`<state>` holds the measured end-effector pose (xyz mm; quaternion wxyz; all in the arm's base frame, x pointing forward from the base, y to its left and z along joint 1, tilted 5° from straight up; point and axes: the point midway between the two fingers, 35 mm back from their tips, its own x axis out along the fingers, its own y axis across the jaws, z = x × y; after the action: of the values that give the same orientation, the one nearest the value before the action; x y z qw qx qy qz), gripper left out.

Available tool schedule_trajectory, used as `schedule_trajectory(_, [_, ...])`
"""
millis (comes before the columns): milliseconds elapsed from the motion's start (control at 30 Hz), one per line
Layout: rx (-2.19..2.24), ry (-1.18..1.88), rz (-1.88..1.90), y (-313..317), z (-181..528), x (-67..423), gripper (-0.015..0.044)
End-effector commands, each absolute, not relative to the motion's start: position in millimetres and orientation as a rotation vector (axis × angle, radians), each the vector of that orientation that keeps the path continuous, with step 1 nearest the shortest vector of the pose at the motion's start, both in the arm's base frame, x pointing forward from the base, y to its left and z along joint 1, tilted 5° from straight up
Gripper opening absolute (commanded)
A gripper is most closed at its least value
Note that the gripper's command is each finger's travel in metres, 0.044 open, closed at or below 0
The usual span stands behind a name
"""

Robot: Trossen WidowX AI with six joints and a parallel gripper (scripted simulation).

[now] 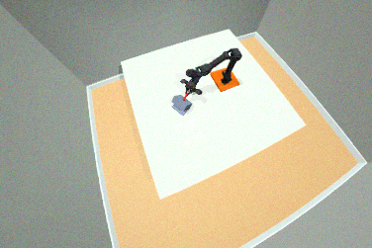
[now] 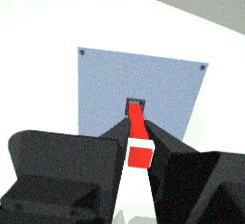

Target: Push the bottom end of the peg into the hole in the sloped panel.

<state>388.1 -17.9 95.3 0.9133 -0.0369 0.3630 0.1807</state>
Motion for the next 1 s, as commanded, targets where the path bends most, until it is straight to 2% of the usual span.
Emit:
schedule_trajectory(0, [-0.074,0.749,0.365,-19.0,96.0,389.2,0.0])
schedule_trajectory(967, [-0.074,0.748,0.365,-13.8,84.7,401.5,0.0])
